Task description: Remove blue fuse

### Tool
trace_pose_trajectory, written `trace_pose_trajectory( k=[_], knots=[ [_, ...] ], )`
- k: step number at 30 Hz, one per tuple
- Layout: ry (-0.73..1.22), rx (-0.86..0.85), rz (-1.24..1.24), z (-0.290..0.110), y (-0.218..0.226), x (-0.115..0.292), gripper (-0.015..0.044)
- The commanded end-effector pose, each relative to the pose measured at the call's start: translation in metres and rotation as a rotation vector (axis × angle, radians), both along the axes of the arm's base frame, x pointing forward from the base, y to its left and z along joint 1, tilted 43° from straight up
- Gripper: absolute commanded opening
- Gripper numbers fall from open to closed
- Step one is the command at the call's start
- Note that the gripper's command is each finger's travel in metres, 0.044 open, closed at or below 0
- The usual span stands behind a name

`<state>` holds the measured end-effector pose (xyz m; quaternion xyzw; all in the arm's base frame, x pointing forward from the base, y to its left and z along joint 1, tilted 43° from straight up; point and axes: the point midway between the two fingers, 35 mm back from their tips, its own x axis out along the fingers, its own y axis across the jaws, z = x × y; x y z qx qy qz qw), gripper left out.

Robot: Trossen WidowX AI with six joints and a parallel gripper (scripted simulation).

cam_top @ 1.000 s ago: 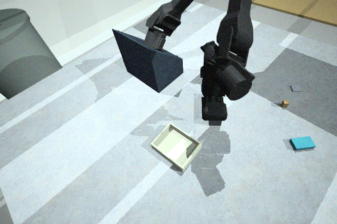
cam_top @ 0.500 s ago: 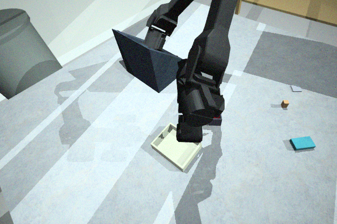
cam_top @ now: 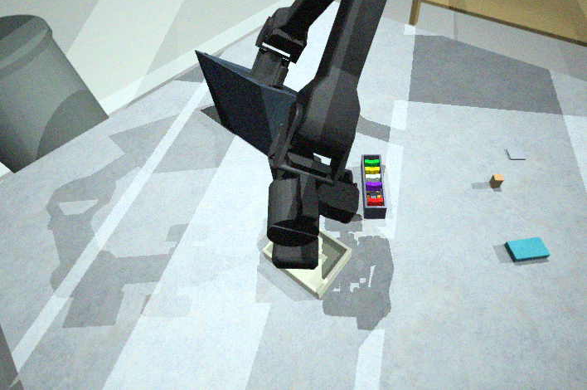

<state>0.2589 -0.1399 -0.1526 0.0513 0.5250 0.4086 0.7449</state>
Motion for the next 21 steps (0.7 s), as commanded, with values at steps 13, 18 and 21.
trace_pose_trajectory(
  k=[13, 18, 21],
  knots=[
    [-0.002, 0.000, 0.002, -0.019, 0.016, 0.003, 0.0000],
    [-0.002, 0.001, 0.002, -0.025, 0.021, 0.004, 0.0000],
    [-0.002, 0.001, 0.002, -0.027, 0.024, 0.004, 0.0000]
  ],
)
